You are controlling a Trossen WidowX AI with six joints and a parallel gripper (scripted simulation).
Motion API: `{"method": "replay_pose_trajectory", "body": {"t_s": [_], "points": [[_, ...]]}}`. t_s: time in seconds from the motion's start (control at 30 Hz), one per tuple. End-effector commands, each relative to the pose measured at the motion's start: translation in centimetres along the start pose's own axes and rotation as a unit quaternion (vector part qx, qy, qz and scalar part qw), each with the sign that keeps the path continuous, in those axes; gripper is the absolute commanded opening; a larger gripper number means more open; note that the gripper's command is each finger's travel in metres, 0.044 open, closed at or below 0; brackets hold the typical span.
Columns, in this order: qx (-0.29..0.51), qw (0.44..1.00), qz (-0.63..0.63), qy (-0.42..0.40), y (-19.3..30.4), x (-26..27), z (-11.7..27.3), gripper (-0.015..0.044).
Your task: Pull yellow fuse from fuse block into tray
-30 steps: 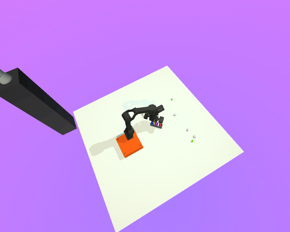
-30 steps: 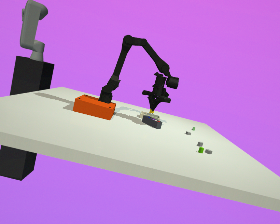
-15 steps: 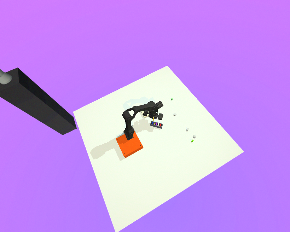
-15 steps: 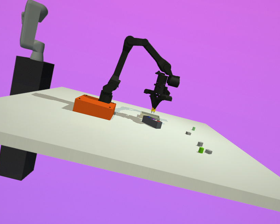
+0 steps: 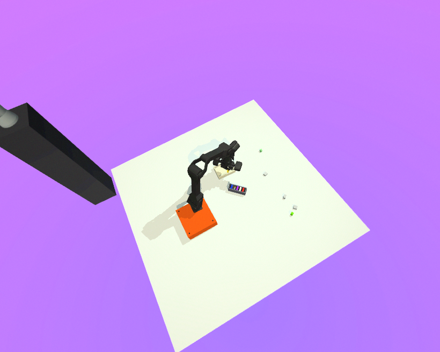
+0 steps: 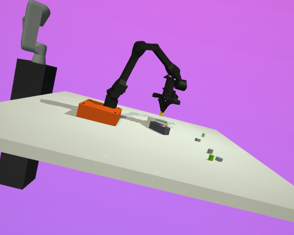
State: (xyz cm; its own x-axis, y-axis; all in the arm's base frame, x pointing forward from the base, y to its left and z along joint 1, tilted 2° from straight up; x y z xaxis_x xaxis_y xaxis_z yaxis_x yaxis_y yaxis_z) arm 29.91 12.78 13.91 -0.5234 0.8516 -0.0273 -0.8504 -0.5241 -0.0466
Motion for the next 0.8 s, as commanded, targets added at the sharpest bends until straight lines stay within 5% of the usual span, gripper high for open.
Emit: {"method": "replay_pose_trajectory", "body": {"t_s": [0.0, 0.77], "points": [[-0.002, 1.0, -0.001, 0.001, -1.3, 2.4, 0.1, 0.0], [-0.003, 1.0, -0.001, 0.0, -2.5, 5.6, -2.0, 0.0]]}}
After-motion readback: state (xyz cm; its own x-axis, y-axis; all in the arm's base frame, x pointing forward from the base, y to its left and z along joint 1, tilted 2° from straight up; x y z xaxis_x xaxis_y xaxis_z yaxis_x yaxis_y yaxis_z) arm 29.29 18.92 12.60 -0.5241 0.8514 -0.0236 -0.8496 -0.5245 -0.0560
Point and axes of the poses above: the point midway between the two fingers, 35 mm back from their tips, its own z axis back along the fingers, its own x axis across the jaws, y = z × x, the point moved 6 cm from there along z, back along the fingers, and after that the axes turned 13 degrees about -z, right-handed, at the moved point
